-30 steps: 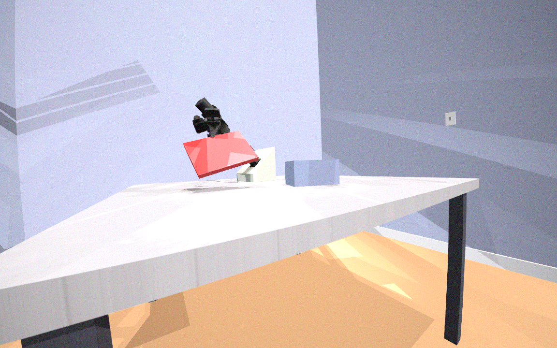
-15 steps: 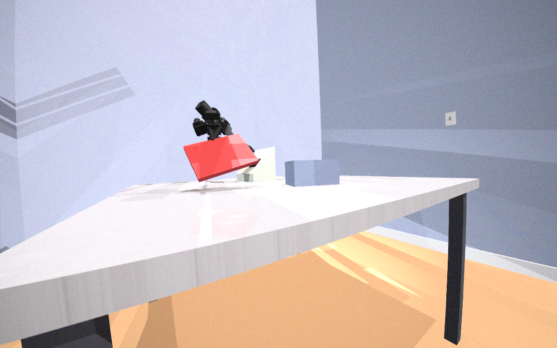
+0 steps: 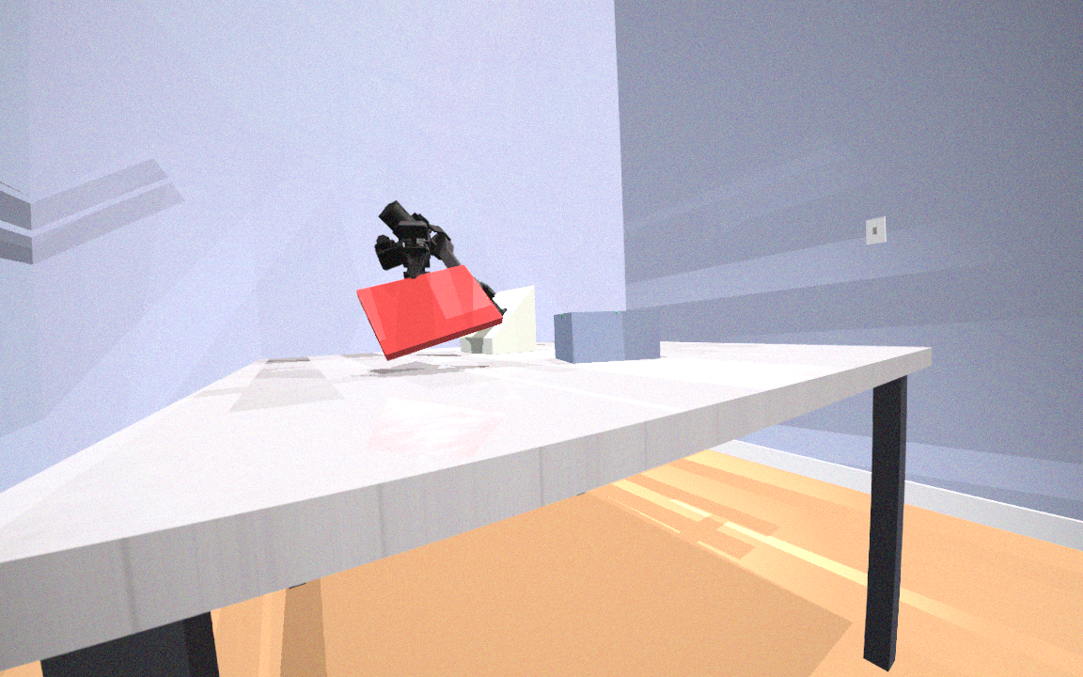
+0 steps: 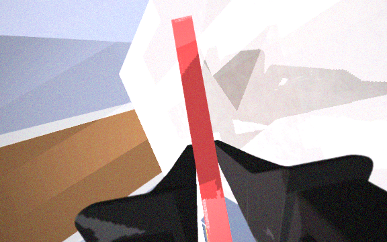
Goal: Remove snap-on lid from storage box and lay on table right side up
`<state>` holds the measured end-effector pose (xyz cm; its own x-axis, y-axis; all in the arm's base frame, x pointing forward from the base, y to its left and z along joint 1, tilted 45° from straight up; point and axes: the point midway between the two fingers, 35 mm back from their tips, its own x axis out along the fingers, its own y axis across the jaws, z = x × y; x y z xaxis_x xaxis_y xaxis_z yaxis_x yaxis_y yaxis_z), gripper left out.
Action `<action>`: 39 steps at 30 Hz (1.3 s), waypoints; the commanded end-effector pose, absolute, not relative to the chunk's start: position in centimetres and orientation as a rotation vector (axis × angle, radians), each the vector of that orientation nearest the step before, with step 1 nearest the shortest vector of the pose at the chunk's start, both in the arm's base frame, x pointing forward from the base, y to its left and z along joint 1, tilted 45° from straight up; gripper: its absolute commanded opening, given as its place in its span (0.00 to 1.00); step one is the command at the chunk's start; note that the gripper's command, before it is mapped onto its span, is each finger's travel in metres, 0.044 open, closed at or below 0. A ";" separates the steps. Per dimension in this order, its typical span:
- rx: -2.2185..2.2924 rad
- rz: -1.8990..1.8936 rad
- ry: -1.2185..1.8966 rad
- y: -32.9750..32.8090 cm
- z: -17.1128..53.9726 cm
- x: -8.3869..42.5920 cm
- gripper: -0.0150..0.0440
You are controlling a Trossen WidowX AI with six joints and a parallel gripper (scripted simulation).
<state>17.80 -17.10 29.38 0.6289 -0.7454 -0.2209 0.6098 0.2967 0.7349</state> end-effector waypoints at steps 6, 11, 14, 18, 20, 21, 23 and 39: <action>0.887 -0.893 -0.176 -17.5 29.0 17.9 0.25; 0.886 -0.893 -0.176 -17.8 28.7 17.8 0.25; 0.886 -0.893 -0.176 -17.9 28.6 17.8 0.25; 0.886 -0.893 -0.177 -18.2 28.4 17.8 0.25; 0.886 -0.893 -0.177 -18.3 28.2 17.8 0.25; 0.885 -0.893 -0.177 -18.3 28.2 17.8 0.25; 0.885 -0.893 -0.177 -18.4 28.1 17.8 0.25; 0.884 -0.893 -0.177 -19.3 27.2 17.7 0.25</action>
